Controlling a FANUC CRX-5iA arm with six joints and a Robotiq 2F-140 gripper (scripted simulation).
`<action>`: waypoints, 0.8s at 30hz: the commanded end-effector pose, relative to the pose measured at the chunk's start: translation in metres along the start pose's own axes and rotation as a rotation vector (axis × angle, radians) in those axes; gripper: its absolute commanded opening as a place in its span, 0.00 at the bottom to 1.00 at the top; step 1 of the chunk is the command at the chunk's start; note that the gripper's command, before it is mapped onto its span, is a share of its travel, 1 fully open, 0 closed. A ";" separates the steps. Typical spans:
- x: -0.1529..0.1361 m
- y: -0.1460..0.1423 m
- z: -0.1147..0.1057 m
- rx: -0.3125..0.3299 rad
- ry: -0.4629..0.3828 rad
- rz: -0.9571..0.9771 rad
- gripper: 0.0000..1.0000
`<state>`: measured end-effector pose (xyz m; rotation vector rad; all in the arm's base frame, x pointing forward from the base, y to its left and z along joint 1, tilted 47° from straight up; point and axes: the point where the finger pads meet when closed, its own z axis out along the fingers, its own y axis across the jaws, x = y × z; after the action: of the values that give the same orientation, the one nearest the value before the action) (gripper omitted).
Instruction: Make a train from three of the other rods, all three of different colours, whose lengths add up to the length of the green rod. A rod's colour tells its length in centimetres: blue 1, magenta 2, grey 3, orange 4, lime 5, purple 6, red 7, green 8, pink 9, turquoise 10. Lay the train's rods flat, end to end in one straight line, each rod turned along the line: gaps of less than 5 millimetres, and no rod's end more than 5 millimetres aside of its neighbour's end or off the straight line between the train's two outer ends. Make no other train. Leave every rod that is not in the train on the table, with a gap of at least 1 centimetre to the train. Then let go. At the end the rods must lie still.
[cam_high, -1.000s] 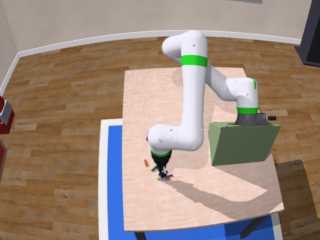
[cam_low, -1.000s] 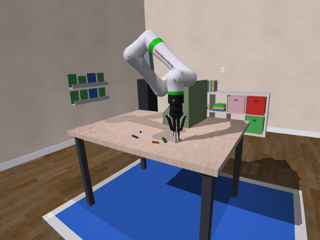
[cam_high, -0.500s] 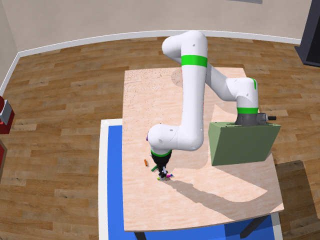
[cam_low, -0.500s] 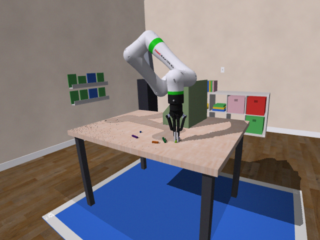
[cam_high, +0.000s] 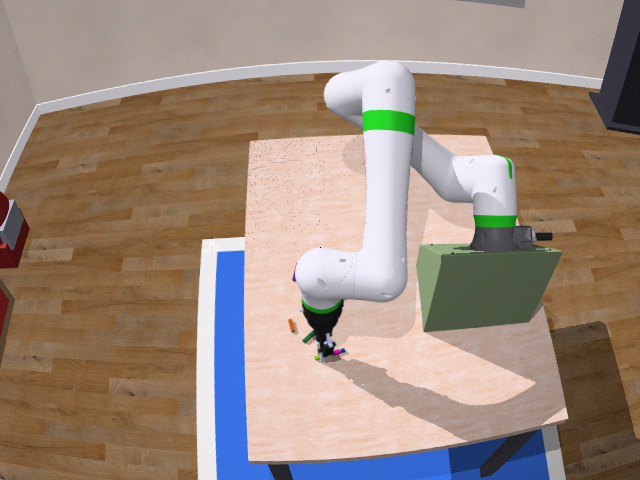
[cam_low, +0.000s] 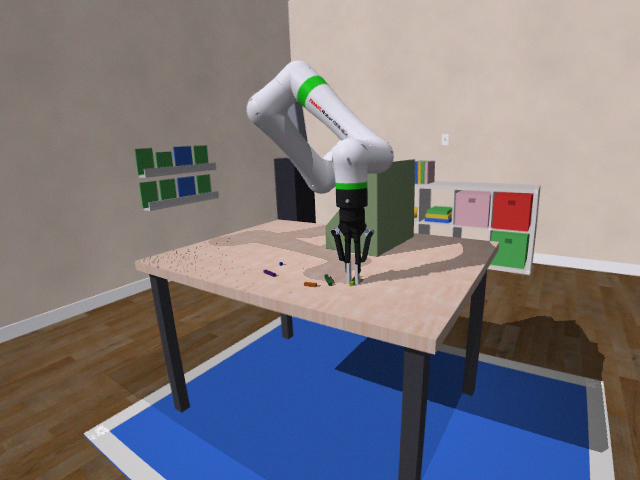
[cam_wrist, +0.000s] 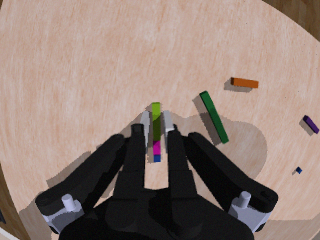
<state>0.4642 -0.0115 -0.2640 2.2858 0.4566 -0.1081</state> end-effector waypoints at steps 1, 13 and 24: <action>0.000 0.000 0.000 0.000 0.000 0.000 0.12; 0.000 0.000 0.000 0.000 0.000 0.000 0.15; 0.000 0.000 -0.021 0.000 0.000 0.000 0.15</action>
<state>0.4635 -0.0038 -0.2568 2.2859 0.4567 -0.1074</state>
